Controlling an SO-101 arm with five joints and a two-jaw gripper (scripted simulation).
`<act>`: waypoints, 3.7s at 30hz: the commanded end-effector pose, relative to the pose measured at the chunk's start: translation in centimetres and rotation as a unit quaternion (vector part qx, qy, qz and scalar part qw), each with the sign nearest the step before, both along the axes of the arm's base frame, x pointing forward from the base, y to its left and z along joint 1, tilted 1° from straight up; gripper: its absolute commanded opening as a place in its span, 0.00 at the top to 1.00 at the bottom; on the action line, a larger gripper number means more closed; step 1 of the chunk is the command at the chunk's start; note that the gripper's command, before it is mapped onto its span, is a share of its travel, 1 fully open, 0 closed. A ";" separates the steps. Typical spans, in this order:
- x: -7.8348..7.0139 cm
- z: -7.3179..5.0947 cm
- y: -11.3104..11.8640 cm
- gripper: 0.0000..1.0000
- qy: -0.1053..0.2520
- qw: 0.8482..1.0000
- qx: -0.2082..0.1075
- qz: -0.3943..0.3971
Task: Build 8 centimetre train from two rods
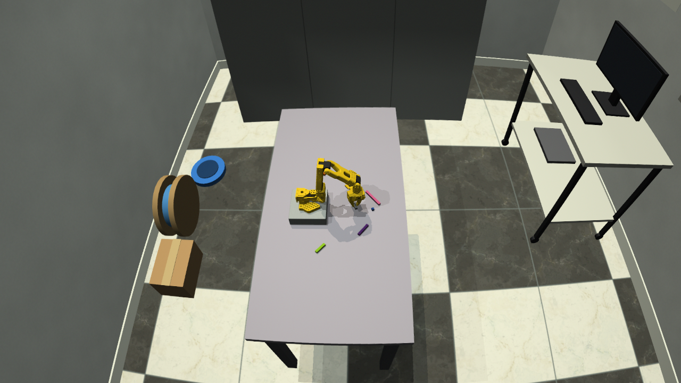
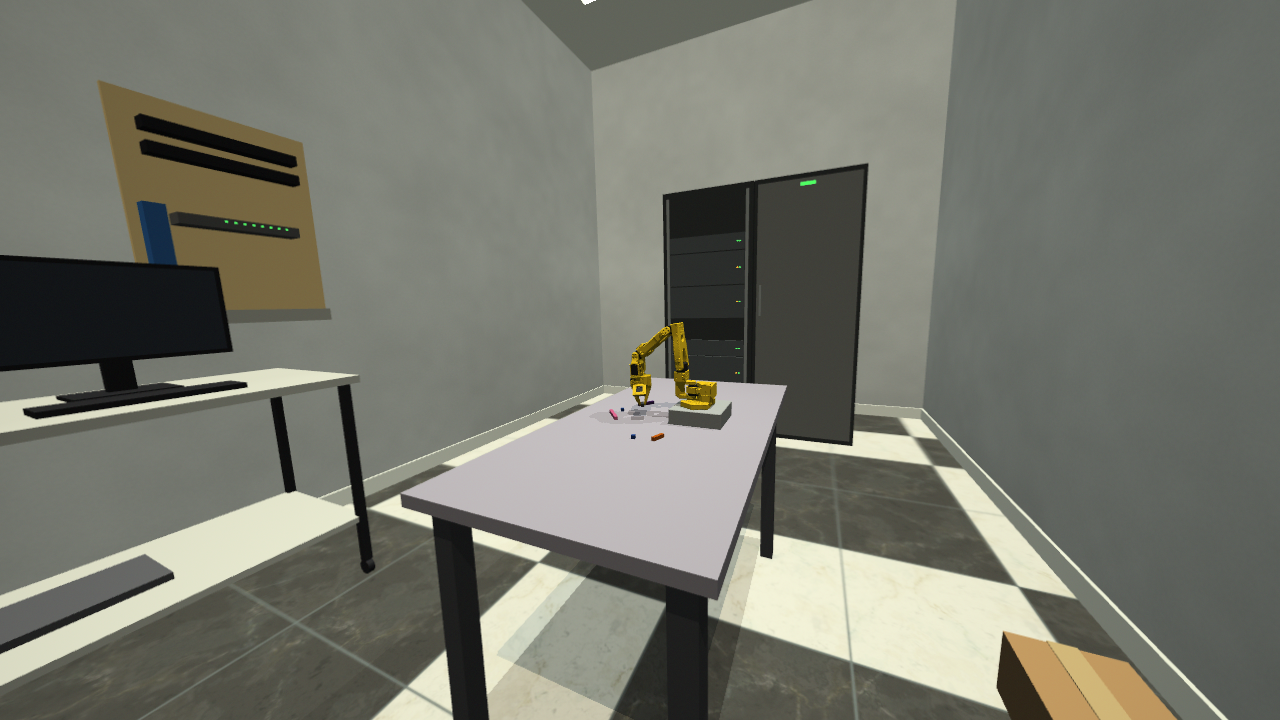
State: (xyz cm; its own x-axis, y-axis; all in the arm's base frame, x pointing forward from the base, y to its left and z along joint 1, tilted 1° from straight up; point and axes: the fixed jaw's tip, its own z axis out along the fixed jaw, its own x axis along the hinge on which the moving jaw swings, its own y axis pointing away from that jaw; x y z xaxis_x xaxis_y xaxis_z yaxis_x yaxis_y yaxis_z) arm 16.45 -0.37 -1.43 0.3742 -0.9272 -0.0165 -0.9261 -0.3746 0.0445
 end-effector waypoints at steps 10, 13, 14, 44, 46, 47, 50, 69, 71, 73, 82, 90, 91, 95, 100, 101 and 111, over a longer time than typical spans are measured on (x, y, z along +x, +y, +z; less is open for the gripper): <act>-0.2 0.1 1.4 1.00 -0.009 1.000 -0.002 -0.030; -0.2 0.1 1.5 1.00 -0.009 0.999 -0.002 -0.032; -0.2 0.1 1.5 1.00 -0.009 0.999 -0.002 -0.032; 0.1 0.2 1.9 1.00 -0.026 0.999 0.000 -0.029; 0.2 0.0 1.9 1.00 -0.026 0.999 0.000 -0.029; 0.2 -0.1 1.9 1.00 -0.026 0.999 0.000 -0.029; 0.2 -0.4 1.9 1.00 -0.026 0.999 0.000 -0.029; -0.3 -1.9 1.9 1.00 -0.010 1.000 -0.002 -0.029; -0.3 -1.9 1.9 1.00 -0.010 1.000 -0.002 -0.029; -0.3 -1.9 1.9 1.00 -0.010 1.000 -0.002 -0.029; -0.3 -1.9 1.9 1.00 -0.010 1.000 -0.002 -0.029; -0.3 -1.9 1.9 1.00 -0.010 1.000 -0.002 -0.029; -0.3 -1.9 1.9 1.00 -0.010 1.000 -0.002 -0.029; -0.3 -1.9 1.9 1.00 -0.010 1.000 -0.002 -0.029; -0.3 -1.9 1.9 1.00 -0.010 1.000 -0.002 -0.029; -0.3 -1.9 1.9 1.00 -0.010 1.000 -0.002 -0.029; -0.3 -1.9 1.9 1.00 -0.010 1.000 -0.002 -0.029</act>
State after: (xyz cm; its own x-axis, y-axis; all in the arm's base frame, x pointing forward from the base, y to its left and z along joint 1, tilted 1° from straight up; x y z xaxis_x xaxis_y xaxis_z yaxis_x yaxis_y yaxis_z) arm 16.55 1.39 -3.01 0.3167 -0.9485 -0.0006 -0.9485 -0.3167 0.0088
